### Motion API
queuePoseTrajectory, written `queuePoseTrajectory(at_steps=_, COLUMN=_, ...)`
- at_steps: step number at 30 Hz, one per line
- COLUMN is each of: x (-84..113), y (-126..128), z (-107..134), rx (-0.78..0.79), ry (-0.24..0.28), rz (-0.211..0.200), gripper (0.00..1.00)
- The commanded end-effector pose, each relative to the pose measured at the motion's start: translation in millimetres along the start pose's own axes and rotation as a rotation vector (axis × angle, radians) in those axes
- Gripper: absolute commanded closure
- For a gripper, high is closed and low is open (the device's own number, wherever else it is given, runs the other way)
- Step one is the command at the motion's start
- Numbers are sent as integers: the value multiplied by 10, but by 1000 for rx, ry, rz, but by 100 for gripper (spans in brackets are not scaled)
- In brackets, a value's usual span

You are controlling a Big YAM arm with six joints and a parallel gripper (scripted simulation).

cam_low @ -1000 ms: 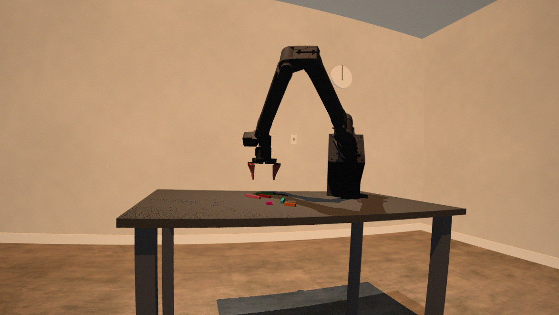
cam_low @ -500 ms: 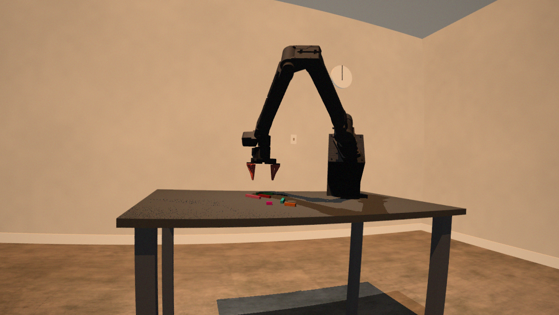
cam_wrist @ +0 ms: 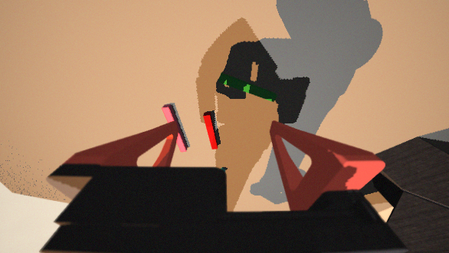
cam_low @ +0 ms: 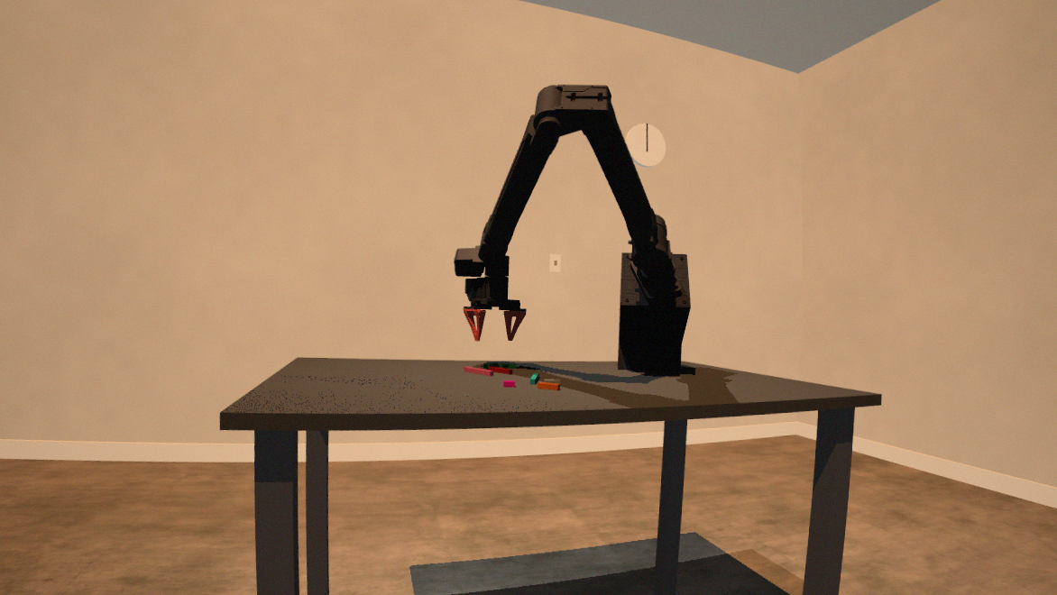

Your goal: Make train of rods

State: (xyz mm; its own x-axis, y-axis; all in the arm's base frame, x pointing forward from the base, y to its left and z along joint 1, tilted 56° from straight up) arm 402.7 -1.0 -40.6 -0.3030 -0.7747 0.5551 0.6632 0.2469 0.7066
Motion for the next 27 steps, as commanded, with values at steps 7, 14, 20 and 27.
queuePoseTrajectory(at_steps=7, x=46, y=267, z=-45, rx=266, ry=-10, rz=-4, gripper=0)
queuePoseTrajectory(at_steps=14, x=57, y=307, z=-44, rx=352, ry=-13, rz=-5, gripper=0)
queuePoseTrajectory(at_steps=20, x=73, y=346, z=-46, rx=442, ry=-16, rz=-5, gripper=0)
queuePoseTrajectory(at_steps=27, x=93, y=351, z=-67, rx=525, ry=-21, rz=-6, gripper=0)
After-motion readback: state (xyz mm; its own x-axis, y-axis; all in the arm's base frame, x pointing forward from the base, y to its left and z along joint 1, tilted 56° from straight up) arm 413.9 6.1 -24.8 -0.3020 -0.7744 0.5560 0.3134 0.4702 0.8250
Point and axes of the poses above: the point where the finger pads meet when closed, its own x axis back along the fingers, its own y axis across the jaws, z = x × y, the point moved 1 cm from there along x, back along the fingers, and after that the axes turned 9 degrees about x, right-handed, at the moved point
